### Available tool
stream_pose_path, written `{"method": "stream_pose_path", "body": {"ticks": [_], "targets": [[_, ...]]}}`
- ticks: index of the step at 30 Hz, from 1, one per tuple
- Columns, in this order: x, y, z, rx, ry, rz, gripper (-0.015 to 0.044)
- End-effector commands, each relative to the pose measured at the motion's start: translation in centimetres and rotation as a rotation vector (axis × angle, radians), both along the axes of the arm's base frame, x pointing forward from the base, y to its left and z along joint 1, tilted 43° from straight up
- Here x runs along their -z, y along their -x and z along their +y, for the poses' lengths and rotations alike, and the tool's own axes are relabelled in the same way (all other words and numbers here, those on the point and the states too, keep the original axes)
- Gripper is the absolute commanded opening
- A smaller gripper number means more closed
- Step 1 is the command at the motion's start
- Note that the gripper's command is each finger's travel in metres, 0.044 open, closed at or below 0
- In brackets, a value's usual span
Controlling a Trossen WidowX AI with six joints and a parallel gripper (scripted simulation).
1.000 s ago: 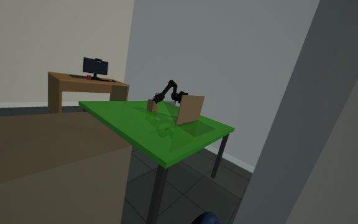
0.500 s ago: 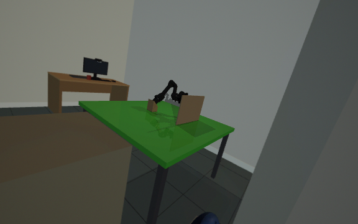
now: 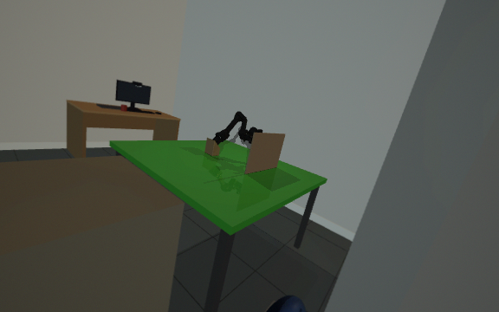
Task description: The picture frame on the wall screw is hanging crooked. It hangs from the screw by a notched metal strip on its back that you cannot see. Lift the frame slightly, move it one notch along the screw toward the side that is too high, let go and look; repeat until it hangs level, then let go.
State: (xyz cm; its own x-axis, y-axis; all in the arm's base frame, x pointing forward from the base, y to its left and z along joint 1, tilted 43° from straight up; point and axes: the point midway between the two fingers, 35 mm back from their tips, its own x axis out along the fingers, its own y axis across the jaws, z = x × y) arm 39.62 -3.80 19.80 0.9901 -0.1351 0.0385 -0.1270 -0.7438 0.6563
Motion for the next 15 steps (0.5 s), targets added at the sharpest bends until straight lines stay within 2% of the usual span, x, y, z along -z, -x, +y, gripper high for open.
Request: {"method": "stream_pose_path", "body": {"ticks": [1, 15], "targets": [[-0.02, -0.01, 0.03, -0.001, 0.024, 0.004, 0.0000], [-0.07, 0.01, 0.02, 0.002, 0.094, 0.014, 0.0000]]}}
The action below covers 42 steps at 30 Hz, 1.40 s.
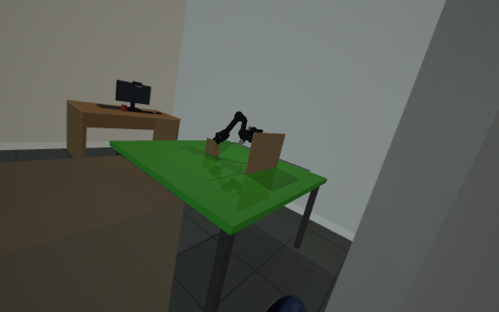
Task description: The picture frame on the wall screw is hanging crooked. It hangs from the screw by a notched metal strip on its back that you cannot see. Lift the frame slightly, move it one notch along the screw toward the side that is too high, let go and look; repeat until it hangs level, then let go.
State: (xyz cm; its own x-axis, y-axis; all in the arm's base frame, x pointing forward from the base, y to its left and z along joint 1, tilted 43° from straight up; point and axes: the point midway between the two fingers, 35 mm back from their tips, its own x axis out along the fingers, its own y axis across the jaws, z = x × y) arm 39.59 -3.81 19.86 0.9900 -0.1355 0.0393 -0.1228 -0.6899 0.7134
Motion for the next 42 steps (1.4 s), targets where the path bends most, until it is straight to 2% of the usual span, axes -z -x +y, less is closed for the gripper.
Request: {"method": "stream_pose_path", "body": {"ticks": [1, 6, 16, 21, 31, 36, 42], "targets": [[0.0, 0.0, 0.0, -0.001, 0.024, 0.005, 0.0000], [0.0, 0.0, 0.0, 0.000, 0.045, 0.008, 0.0000], [0.0, 0.0, 0.0, 0.001, 0.030, 0.004, 0.0260], [-0.1, 0.6, 0.1, 0.001, 0.019, 0.003, 0.0260], [0.6, 9.3, 1.6, -0.002, -0.148, -0.019, 0.0260], [0.0, 9.5, 1.5, -0.006, -0.145, -0.029, 0.0260], [-1.1, 12.3, 0.1, -0.006, -0.189, -0.031, 0.0260]]}}
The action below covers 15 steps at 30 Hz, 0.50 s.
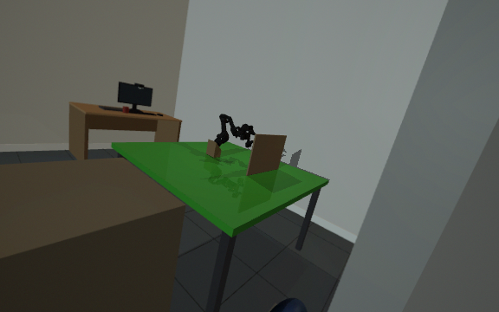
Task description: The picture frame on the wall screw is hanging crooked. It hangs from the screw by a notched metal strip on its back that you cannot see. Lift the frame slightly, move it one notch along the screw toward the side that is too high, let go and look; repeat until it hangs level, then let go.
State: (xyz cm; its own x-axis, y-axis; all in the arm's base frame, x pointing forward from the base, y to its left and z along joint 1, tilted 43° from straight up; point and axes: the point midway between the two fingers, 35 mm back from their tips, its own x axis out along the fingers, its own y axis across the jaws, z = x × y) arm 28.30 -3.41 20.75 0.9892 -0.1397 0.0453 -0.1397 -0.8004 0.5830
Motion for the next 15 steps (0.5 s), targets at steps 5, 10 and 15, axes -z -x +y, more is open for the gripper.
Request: {"method": "stream_pose_path", "body": {"ticks": [5, 10, 15], "targets": [[-0.5, 3.6, -1.0, -0.004, -0.059, -0.003, 0.0260], [-0.2, 6.2, -1.1, -0.005, -0.098, -0.003, 0.0260], [0.4, 7.9, -1.0, -0.006, -0.127, -0.003, 0.0260]]}}
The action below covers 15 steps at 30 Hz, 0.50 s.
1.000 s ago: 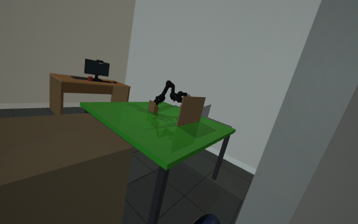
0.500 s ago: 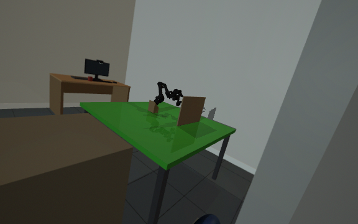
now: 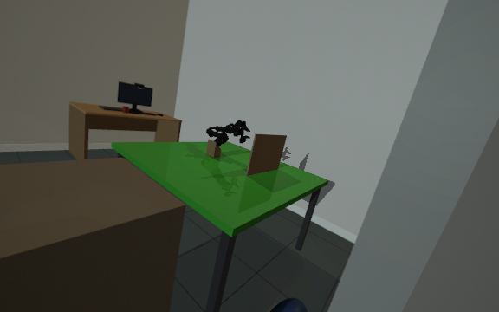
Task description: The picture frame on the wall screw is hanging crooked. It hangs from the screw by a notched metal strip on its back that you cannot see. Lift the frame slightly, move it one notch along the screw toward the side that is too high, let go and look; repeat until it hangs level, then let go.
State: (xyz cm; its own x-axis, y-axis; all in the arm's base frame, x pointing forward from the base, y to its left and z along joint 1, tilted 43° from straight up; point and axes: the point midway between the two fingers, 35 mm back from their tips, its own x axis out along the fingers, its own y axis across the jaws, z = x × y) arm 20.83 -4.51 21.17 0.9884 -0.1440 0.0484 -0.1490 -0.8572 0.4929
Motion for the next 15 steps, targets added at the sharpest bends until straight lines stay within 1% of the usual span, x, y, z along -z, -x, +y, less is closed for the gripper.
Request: {"method": "stream_pose_path", "body": {"ticks": [1, 3, 15], "targets": [[0.83, 0.41, 0.11, -0.006, -0.021, 0.015, 0.0260], [0.30, 0.32, 0.05, -0.001, -0.009, 0.003, 0.0260], [0.83, 0.40, 0.11, -0.006, -0.022, 0.015, 0.0260]]}}
